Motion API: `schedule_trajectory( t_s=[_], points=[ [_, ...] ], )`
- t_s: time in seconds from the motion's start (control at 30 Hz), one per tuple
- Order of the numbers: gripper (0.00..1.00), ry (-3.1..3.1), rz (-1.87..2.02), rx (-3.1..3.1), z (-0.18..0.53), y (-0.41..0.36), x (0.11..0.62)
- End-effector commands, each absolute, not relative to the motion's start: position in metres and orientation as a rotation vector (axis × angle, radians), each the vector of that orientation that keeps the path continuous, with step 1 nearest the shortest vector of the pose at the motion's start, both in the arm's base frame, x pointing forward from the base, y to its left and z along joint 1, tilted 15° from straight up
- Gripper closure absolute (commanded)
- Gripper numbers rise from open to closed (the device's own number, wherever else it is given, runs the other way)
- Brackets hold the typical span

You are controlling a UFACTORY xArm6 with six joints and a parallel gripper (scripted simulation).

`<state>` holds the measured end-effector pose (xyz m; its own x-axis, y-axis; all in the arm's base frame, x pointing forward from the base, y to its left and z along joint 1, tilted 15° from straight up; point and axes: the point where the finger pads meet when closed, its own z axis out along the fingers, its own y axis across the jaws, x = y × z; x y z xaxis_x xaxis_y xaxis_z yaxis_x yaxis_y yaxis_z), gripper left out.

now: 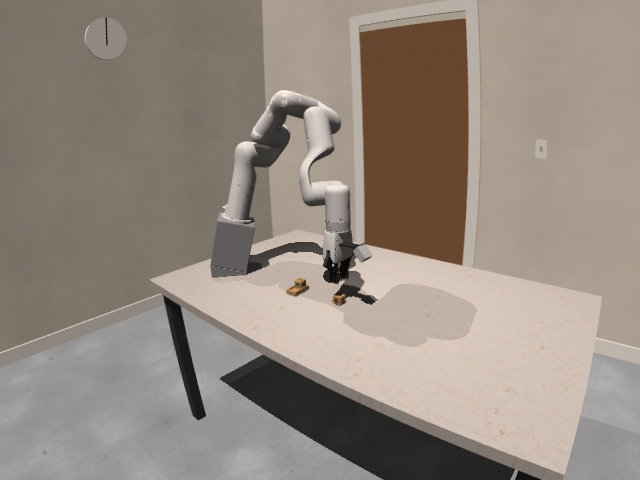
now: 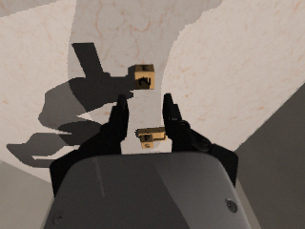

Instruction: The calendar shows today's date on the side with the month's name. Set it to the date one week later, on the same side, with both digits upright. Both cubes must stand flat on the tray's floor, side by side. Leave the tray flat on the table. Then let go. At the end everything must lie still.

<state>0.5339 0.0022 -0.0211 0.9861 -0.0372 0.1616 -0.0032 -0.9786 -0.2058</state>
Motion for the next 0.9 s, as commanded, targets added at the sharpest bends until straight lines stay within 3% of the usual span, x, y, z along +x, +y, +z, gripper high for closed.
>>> schedule_trajectory(
  t_s=[0.0,0.23,0.27,0.87],
  points=[
    [0.53,0.030,-0.246,-2.925,-0.0055,-0.0008,0.5319],
    [0.53,0.030,-0.246,-2.925,-0.0023,-0.0014,0.5313],
    [0.00,0.030,-0.246,-2.925,-0.0023,-0.0014,0.5313],
    [0.00,0.030,-0.246,-2.925,-0.0023,-0.0014,0.5313]
  ],
)
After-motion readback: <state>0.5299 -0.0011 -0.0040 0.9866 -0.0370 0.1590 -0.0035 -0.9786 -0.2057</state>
